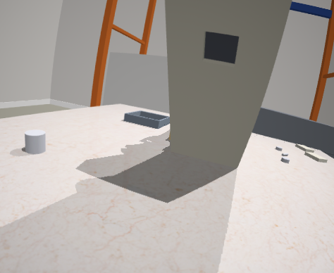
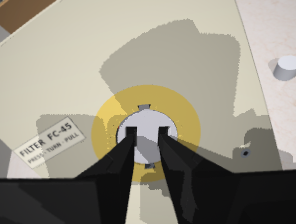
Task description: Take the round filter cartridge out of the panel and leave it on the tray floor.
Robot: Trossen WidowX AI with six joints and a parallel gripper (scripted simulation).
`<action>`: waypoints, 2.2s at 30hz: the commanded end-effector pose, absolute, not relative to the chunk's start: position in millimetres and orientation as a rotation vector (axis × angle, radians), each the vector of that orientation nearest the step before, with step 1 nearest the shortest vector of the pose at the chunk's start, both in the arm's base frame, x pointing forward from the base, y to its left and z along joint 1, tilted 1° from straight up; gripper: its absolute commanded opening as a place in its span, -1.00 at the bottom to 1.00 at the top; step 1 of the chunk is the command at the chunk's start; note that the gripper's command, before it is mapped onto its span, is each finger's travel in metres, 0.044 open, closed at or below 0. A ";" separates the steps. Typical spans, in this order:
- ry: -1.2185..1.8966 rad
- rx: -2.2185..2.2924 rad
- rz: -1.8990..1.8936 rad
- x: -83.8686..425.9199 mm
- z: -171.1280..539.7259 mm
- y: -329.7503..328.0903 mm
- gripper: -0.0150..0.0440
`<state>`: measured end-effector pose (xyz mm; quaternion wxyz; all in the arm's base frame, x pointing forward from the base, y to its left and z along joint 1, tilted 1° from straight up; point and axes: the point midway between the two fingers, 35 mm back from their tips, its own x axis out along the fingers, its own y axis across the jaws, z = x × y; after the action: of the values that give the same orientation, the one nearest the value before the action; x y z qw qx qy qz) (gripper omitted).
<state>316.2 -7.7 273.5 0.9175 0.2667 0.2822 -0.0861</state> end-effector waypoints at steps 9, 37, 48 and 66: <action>0.580 0.554 -0.179 315.9 271.8 -7.8 -0.19; 0.579 0.554 -0.179 327.3 264.2 -7.9 -0.19; 0.579 0.554 -0.179 330.0 262.4 -7.9 -0.19; 0.578 0.549 -0.176 327.3 264.9 -7.8 -0.40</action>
<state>326.5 -8.5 265.4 0.9180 0.2669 0.2802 -0.0870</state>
